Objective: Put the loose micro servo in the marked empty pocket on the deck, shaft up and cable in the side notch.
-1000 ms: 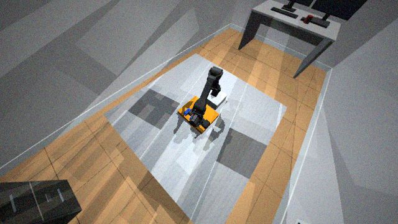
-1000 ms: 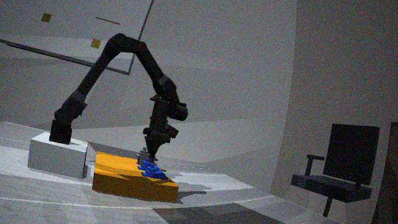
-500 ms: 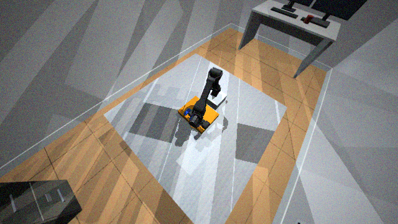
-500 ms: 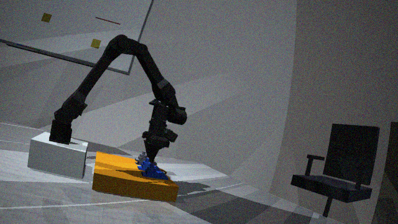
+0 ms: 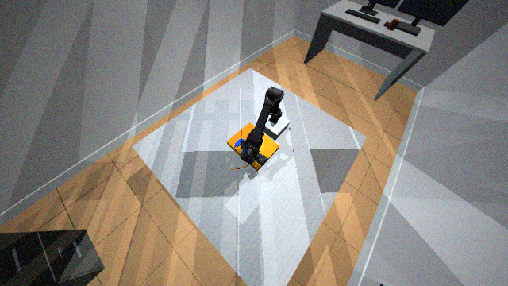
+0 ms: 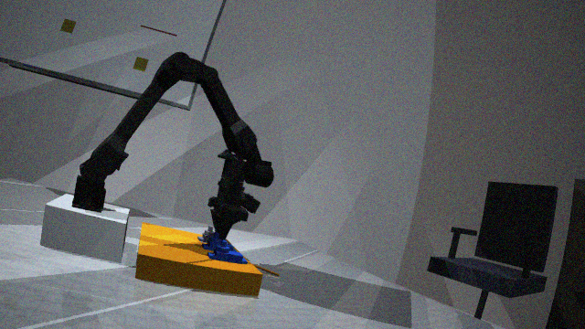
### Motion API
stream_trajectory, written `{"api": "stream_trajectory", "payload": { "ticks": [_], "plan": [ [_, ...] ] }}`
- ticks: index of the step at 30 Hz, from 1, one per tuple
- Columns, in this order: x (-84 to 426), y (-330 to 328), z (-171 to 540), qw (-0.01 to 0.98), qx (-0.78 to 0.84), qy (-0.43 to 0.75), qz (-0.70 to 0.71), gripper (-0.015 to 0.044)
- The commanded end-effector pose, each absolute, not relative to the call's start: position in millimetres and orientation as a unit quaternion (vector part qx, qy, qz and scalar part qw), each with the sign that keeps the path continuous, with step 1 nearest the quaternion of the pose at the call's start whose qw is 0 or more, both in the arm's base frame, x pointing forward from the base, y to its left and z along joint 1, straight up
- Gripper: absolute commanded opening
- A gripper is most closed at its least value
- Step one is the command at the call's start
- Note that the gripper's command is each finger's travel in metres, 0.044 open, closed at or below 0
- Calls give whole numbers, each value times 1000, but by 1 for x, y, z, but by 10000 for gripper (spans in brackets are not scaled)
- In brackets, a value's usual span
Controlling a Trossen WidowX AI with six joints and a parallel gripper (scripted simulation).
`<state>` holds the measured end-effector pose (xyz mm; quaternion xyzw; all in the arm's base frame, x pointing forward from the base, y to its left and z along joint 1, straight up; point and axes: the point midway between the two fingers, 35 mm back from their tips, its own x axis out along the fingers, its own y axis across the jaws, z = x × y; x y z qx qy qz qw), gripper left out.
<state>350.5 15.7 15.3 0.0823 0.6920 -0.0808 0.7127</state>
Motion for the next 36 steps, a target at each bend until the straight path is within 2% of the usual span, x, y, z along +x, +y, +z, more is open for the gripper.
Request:
{"api": "stream_trajectory", "payload": {
  "ticks": [1, 3, 9, 15, 19, 25, 28, 36],
  "plan": [
    [350, 16, 15, 714, 81, 691, -80, 131],
    [350, 16, 15, 714, 81, 691, -80, 184],
    [347, 16, 47, 714, 81, 691, -80, 188],
    [343, 15, 50, 714, 81, 691, -80, 188],
    [328, 22, 61, 713, 82, 691, -80, 292],
    [269, 37, 98, 711, 82, 693, -79, 440],
    [242, 41, 110, 711, 82, 694, -79, 440],
    [241, 41, 129, 712, 81, 693, -78, 440]
  ]
}}
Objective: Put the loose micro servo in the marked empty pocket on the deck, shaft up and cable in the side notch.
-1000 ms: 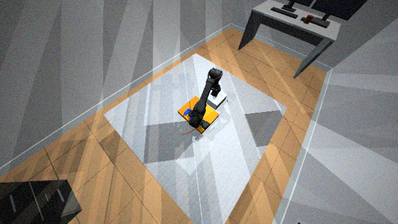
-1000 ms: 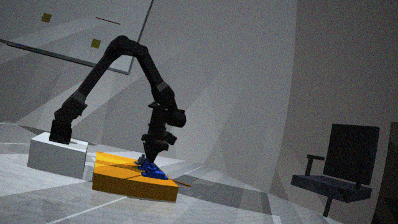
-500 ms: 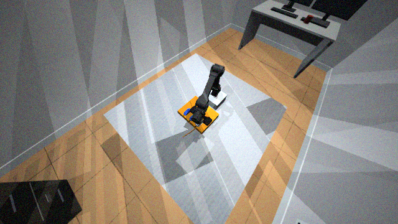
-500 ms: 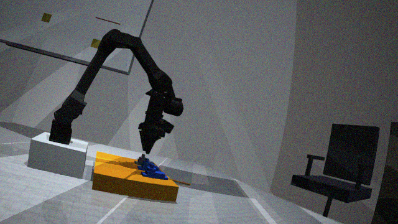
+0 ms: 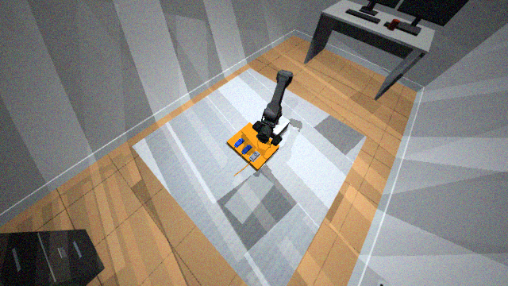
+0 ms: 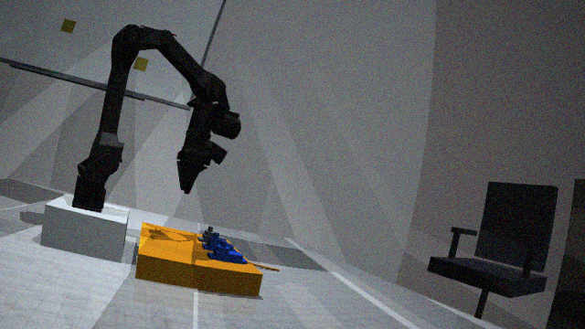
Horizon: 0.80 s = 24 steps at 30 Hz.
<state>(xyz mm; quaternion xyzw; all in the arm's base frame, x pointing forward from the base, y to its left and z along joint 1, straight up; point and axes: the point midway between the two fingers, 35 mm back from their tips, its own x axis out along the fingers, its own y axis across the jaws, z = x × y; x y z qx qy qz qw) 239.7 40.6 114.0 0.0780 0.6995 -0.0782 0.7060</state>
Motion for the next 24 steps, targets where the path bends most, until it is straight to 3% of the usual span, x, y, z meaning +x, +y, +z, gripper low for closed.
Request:
{"api": "stream_trajectory", "payload": {
  "ticks": [1, 24],
  "plan": [
    [241, 41, 137, 713, 81, 692, -77, 440],
    [240, 40, 161, 715, 80, 691, -75, 440]
  ]
}}
